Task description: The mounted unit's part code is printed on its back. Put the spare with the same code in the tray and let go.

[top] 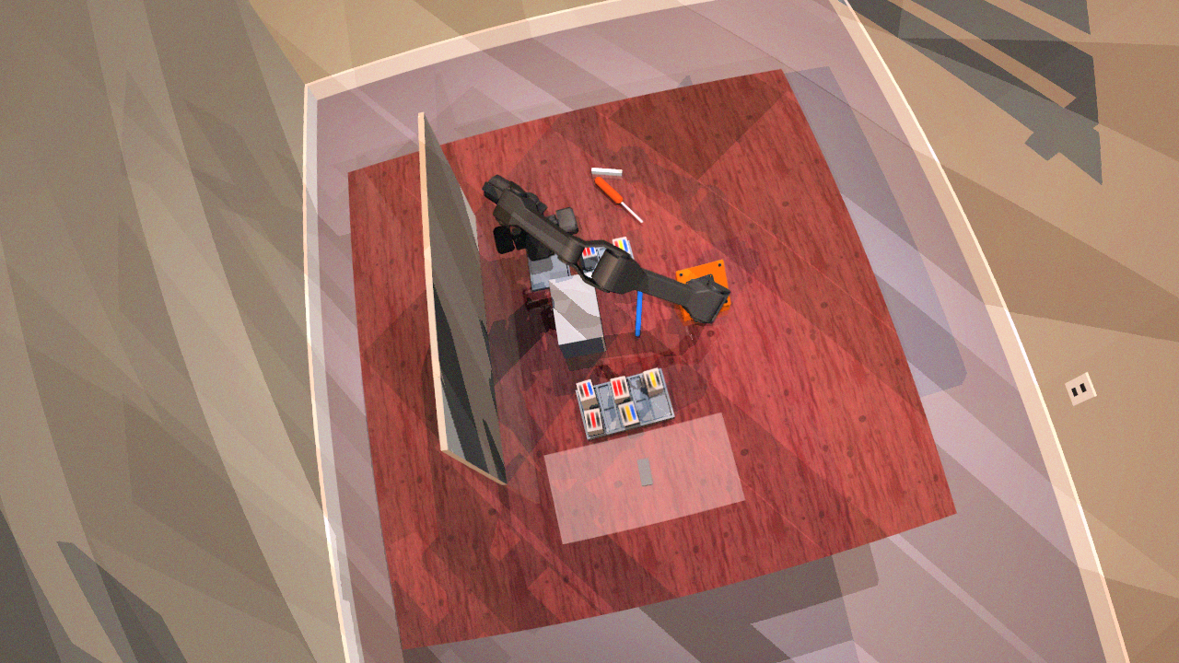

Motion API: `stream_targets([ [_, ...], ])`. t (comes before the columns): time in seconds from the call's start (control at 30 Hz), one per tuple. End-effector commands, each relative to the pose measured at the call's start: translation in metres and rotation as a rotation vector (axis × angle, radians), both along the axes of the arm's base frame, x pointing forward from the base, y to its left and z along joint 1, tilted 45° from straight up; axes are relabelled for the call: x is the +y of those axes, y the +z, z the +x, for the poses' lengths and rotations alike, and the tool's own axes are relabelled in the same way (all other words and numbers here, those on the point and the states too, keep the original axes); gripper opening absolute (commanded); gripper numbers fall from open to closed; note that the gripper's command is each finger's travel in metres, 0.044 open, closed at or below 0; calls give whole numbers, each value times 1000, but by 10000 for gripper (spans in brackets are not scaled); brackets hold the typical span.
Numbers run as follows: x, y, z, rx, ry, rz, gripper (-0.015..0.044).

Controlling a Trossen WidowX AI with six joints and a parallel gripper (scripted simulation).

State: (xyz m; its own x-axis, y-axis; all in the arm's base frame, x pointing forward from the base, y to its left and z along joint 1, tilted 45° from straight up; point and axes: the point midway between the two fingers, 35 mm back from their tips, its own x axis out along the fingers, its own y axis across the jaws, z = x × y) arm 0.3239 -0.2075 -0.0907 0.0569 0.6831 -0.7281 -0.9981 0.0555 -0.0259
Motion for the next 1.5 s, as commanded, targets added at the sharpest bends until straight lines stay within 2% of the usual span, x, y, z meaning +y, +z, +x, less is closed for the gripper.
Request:
stream_targets([
  [0.0, 3, -3, 1, 1, -4, 3, 0],
  [1.47, 27, -27, 3, 0, -4, 5, 0],
])
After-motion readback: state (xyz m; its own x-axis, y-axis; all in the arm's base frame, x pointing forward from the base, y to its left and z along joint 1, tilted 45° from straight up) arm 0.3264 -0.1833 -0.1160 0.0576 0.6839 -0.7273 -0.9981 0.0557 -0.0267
